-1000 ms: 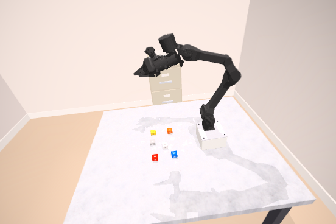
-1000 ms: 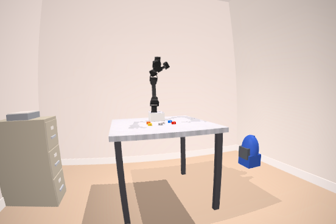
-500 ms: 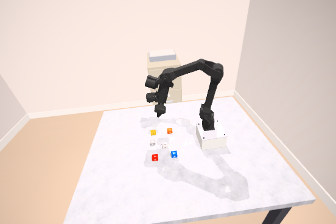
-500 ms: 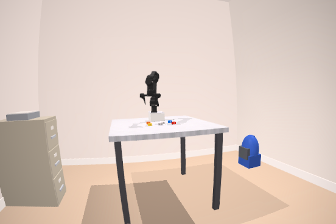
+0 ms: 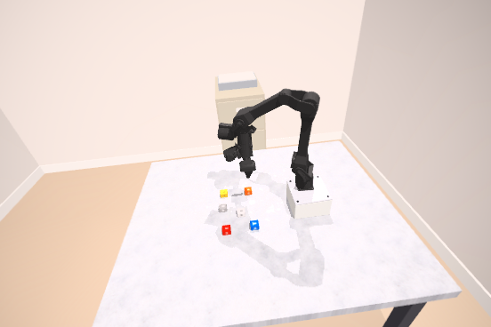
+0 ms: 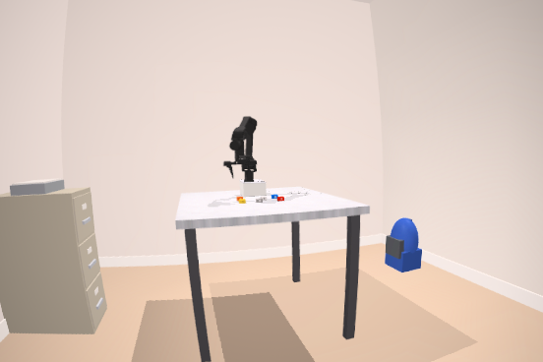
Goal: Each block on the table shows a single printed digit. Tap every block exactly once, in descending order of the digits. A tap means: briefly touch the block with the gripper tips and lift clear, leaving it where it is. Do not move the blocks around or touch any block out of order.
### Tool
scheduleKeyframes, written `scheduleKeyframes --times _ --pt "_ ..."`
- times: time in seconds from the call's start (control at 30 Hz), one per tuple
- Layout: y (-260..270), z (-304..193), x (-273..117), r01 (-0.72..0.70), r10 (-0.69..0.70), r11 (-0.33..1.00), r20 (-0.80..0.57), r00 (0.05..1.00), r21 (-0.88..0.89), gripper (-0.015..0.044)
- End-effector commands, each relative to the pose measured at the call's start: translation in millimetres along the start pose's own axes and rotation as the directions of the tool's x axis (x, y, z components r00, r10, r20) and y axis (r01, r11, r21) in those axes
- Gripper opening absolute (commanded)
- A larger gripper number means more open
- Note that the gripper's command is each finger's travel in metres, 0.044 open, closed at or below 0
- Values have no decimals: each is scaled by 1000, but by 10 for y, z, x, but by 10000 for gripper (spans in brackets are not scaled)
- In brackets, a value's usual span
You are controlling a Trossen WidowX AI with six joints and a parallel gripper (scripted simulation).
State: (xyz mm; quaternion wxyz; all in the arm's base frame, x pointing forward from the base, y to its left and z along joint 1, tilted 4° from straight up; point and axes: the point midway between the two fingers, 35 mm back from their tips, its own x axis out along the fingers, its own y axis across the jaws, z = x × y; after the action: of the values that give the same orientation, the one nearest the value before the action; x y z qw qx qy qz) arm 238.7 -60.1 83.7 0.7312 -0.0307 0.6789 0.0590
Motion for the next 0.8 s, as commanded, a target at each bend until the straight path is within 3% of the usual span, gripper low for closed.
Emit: scheduleKeyframes --times 0.0,0.33,0.67,0.77 --pt "-1 -12 7 0 0 1000 -6 1000 -7 400" --pt "15 -1 7 -1 1 1000 -6 1000 -7 400" --pt "1024 444 4 -13 13 1000 -2 1000 -11 400" --pt "1093 461 -2 -11 11 1000 -1 1000 -7 400"
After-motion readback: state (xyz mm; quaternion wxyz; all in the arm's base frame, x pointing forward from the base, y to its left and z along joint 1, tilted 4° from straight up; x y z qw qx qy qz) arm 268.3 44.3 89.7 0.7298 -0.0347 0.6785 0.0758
